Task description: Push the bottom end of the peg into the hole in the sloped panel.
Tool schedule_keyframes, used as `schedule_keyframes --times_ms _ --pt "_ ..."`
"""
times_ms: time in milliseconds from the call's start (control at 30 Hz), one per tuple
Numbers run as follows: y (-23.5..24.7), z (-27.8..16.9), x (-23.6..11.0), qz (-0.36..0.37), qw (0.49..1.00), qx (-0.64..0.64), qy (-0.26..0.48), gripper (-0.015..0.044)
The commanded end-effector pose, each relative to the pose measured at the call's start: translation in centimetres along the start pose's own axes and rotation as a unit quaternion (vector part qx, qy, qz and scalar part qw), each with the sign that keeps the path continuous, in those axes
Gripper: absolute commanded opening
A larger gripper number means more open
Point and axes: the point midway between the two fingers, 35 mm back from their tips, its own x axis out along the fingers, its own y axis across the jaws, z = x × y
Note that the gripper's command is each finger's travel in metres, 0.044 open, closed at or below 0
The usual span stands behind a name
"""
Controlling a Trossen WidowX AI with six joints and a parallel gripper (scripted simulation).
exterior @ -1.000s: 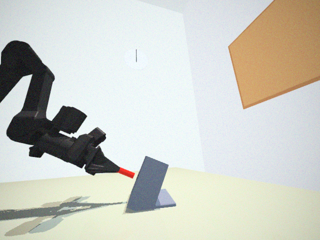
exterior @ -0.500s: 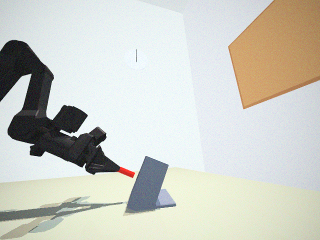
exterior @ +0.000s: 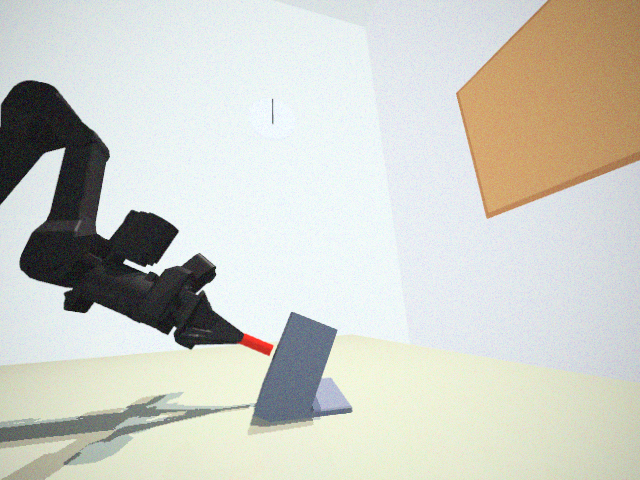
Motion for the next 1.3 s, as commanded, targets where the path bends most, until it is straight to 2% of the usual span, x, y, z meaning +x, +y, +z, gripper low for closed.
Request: schedule_keyframes --times_ms 0,1267 --pt "-0.1 0.2 0.3 -0.001 1.0 0.0 -0.004 0.0" --pt "0.0 0.2 1.8 -0.001 1.0 0.0 -0.005 0.0"
